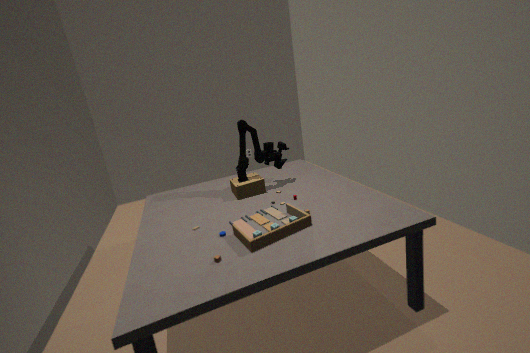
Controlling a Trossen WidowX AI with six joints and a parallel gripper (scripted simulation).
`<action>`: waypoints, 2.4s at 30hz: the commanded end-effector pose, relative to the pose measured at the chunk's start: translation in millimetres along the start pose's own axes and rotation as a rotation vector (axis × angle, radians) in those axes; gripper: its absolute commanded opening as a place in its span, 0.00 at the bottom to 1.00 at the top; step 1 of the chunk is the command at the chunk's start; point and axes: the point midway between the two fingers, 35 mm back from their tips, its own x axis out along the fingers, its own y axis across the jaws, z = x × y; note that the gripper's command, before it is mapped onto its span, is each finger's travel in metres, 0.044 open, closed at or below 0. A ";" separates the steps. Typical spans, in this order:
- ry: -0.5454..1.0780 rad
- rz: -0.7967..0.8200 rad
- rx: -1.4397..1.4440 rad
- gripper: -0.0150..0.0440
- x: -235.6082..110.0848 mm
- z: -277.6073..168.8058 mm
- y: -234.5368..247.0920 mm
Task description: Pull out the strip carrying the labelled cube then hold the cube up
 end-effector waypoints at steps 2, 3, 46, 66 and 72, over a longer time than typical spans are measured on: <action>0.040 -0.005 0.033 0.93 -2.6 -10.9 -3.5; 0.089 -0.013 0.076 0.93 -6.4 -24.4 -7.8; 1.584 -1.573 1.451 0.93 -468.2 -170.9 -34.6; 2.024 -0.918 2.002 0.25 -569.4 -219.3 26.4; 2.027 -0.664 2.188 0.25 -595.3 -230.3 57.2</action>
